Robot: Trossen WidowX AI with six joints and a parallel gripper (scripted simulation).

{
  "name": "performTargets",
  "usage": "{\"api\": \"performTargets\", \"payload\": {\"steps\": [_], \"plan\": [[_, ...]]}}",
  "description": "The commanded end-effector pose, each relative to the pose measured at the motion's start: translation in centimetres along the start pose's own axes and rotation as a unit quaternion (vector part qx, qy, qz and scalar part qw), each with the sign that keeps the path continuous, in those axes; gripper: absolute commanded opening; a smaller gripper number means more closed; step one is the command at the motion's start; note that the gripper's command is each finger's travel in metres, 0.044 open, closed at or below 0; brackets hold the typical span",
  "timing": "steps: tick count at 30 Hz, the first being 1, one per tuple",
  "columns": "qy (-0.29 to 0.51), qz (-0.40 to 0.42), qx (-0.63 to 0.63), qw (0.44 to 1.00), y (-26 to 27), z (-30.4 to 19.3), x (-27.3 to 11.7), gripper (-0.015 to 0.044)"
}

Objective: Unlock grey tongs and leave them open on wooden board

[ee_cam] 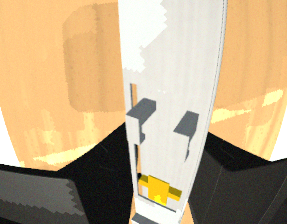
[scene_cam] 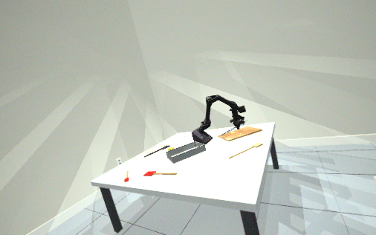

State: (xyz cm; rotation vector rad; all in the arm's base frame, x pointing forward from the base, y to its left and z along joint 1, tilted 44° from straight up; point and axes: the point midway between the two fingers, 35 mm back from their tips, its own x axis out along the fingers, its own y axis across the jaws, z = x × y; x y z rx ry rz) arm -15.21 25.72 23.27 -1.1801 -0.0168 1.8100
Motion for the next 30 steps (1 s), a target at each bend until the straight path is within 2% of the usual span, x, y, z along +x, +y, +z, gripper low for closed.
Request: {"api": "performTargets", "payload": {"steps": [1,13,14,25,30], "plan": [[0.0,0.0,0.0,1.0,0.0,0.0,0.0,0.0113],[0.0,0.0,0.0,1.0,0.0,0.0,0.0,0.0428],[0.0,0.0,0.0,1.0,0.0,0.0,0.0,0.044],[0.002,-0.019,0.016,1.0,-2.0,-0.3,-0.2,0.044],[0.031,-0.057,0.095,0.993,-5.5,-2.6,-0.2,0.044]]}}
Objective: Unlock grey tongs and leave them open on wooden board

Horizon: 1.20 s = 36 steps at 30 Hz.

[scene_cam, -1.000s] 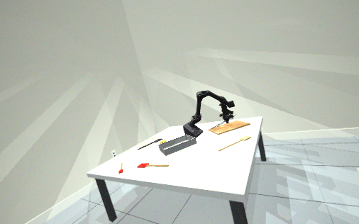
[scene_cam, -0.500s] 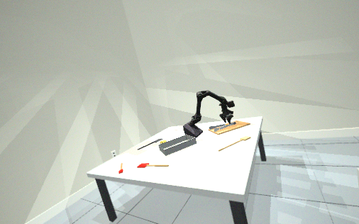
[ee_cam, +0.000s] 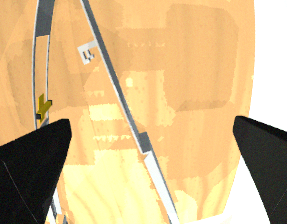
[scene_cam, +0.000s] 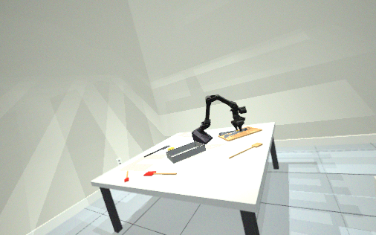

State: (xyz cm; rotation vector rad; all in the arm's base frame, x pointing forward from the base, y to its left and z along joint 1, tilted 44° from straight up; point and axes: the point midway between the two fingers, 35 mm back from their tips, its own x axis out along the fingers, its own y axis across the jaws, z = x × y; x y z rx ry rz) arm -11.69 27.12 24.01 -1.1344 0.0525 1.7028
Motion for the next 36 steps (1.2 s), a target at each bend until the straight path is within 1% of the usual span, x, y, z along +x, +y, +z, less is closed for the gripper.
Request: {"api": "performTargets", "payload": {"steps": [1,5,8,11,13,16,22,24,27,31,36], "plan": [[0.015,-0.03,0.063,0.997,-3.1,-1.2,-0.2,0.044],[0.018,-0.056,0.09,0.994,-5.1,-2.0,-0.3,0.044],[0.033,-0.08,0.132,0.987,-7.1,-3.6,-0.3,0.044],[0.059,-0.117,0.193,0.972,-9.5,-6.1,-0.3,0.044],[0.071,-0.128,0.212,0.966,-10.5,-7.2,-0.3,0.044],[0.105,-0.17,0.265,0.943,-13.2,-10.0,-0.5,0.044],[0.172,-0.257,0.375,0.874,-17.7,-16.7,-2.6,0.044],[0.156,-0.265,0.396,0.865,-17.9,-16.7,-3.3,0.044],[0.178,-0.294,0.429,0.836,-19.0,-19.1,-4.3,0.044],[0.22,-0.348,0.489,0.769,-20.5,-23.9,-6.8,0.044],[0.266,-0.413,0.557,0.67,-21.0,-29.6,-10.8,0.044]]}}
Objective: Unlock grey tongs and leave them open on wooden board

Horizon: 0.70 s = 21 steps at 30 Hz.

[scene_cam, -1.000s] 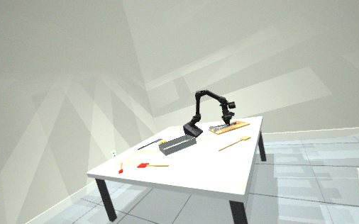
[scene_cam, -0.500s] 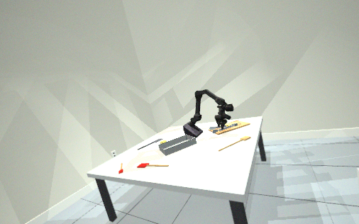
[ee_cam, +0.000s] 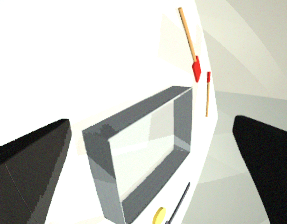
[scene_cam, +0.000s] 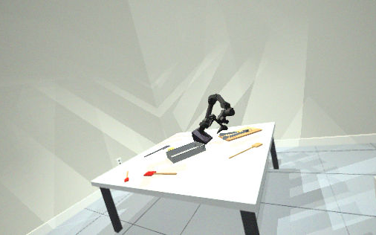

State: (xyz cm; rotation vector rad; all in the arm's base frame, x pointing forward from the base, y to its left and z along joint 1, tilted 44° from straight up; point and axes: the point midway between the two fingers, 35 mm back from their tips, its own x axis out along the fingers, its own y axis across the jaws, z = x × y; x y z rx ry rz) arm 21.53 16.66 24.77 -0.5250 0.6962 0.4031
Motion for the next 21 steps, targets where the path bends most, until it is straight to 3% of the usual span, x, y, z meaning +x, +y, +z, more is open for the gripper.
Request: {"api": "performTargets", "payload": {"steps": [1,11,21], "plan": [[0.035,-0.07,0.074,0.994,-5.0,-1.2,1.1,0.044],[0.126,-0.24,0.27,0.924,-16.5,-8.1,0.6,0.044],[0.211,-0.395,0.445,0.776,-24.5,-17.9,-4.2,0.044]]}}
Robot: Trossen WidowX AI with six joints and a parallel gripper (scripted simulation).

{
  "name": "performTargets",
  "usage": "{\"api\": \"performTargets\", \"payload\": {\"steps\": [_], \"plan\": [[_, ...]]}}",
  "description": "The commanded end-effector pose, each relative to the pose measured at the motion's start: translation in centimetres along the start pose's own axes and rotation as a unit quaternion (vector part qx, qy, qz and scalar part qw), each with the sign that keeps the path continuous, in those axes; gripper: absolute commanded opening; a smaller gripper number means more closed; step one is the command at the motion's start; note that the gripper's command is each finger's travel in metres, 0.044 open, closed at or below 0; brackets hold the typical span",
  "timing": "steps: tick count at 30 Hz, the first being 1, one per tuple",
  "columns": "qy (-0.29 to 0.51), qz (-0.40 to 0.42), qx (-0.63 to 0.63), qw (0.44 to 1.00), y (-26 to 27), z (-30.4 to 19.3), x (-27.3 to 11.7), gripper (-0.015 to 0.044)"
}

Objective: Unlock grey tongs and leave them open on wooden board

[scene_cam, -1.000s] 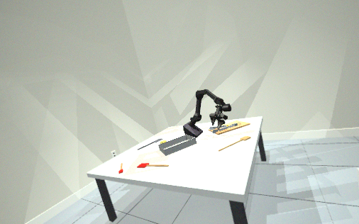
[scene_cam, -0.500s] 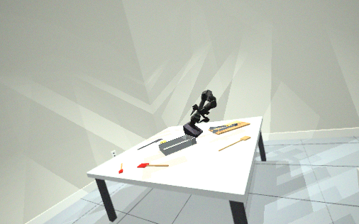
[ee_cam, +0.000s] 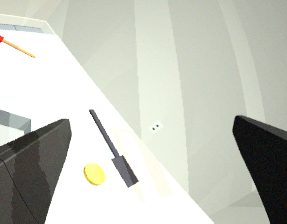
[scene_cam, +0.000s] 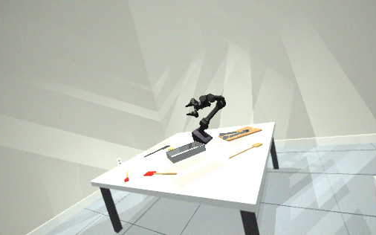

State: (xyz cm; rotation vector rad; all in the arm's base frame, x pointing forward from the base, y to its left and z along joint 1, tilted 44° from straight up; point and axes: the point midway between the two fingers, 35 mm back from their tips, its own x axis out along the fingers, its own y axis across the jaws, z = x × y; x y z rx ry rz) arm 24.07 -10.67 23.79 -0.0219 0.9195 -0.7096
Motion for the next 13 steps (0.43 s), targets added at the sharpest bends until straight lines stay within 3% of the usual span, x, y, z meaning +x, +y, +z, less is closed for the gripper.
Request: {"api": "performTargets", "payload": {"steps": [1,13], "plan": [[0.034,-0.068,0.08,0.994,-4.8,-0.6,1.4,0.044],[0.146,-0.278,0.309,0.898,-19.3,-7.7,2.1,0.044]]}}
